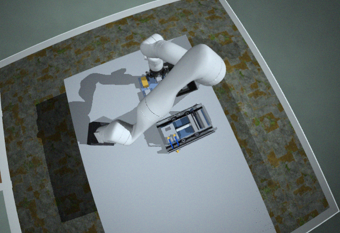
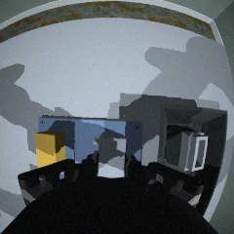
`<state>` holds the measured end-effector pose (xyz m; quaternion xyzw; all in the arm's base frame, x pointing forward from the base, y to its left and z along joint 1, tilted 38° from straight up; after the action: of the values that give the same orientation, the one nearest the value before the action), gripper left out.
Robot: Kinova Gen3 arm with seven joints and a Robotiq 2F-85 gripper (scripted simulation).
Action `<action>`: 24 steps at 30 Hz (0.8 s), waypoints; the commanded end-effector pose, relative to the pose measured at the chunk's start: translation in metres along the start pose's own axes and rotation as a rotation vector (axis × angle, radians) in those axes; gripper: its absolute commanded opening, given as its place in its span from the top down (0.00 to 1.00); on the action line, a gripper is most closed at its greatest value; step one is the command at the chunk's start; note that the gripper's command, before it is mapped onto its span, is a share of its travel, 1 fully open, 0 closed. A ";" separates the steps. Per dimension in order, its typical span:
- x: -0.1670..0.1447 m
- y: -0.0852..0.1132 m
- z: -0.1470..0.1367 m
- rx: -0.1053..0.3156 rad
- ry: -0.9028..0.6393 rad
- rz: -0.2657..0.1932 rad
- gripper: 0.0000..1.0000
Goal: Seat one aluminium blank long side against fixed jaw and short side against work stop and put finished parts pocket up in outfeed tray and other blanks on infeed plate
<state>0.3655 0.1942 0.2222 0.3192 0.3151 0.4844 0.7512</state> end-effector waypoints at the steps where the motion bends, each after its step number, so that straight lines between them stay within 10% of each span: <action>1: 0.000 0.000 0.000 0.000 0.000 0.001 1.00; 24: 0.000 0.005 0.000 0.000 0.000 0.001 1.00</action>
<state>0.3640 0.1941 0.2233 0.3191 0.3164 0.4827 0.7517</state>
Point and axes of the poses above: the point where the finger pads meet when closed, its own y axis back along the fingers, its own z axis across the jaws, x = y × z, the point moved 6 cm from there along y, back along the fingers, and after that the axes turned 5 degrees about -y, right-handed, at the moved point
